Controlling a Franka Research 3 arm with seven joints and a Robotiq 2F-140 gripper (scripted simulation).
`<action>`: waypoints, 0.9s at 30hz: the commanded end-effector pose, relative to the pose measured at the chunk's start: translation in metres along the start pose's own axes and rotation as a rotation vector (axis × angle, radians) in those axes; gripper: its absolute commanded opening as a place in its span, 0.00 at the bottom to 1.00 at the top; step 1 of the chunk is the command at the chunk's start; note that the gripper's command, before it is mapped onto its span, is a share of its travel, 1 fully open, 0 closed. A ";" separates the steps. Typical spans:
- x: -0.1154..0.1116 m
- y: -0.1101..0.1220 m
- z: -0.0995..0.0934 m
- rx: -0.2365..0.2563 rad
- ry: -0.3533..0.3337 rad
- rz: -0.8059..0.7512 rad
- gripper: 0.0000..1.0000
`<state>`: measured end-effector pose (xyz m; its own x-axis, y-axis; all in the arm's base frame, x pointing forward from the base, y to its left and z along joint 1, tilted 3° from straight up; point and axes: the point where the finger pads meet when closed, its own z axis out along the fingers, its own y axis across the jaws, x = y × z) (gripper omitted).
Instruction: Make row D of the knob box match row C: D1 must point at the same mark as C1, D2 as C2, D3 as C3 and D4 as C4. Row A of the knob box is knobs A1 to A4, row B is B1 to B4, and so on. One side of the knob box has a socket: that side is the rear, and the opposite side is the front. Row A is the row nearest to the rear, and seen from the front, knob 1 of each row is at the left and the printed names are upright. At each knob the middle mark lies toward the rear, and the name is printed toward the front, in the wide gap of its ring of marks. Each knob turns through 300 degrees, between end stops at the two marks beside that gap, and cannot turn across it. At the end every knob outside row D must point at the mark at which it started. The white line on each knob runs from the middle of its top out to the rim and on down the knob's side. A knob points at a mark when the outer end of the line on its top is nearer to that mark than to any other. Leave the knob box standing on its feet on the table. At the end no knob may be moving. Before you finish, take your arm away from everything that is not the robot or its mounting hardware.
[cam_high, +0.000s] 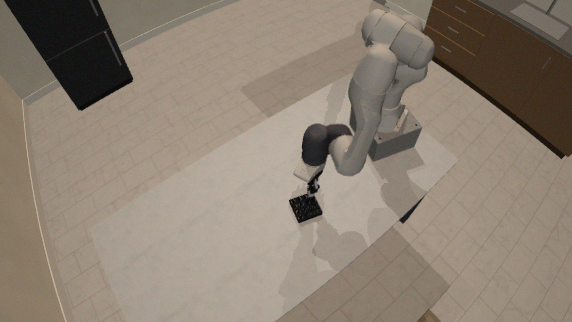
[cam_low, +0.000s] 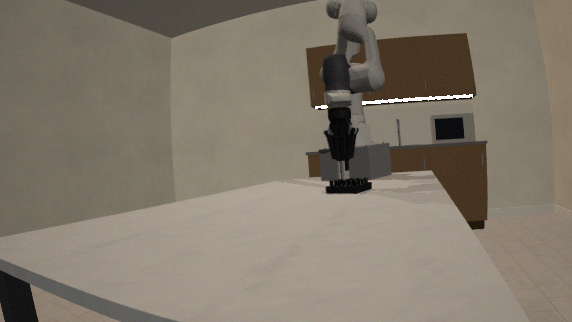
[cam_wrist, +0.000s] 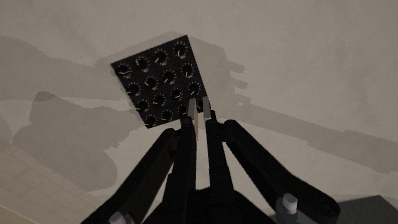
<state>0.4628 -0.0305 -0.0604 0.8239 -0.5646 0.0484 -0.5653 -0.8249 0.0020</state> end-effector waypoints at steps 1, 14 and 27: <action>0.000 0.000 0.000 0.010 0.006 -0.114 0.05; 0.000 0.000 0.000 0.010 0.006 -0.214 0.05; 0.000 0.000 0.000 0.010 0.006 -0.228 0.05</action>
<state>0.4627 -0.0307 -0.0606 0.9198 -0.3892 0.0503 -0.3898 -0.9209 0.0017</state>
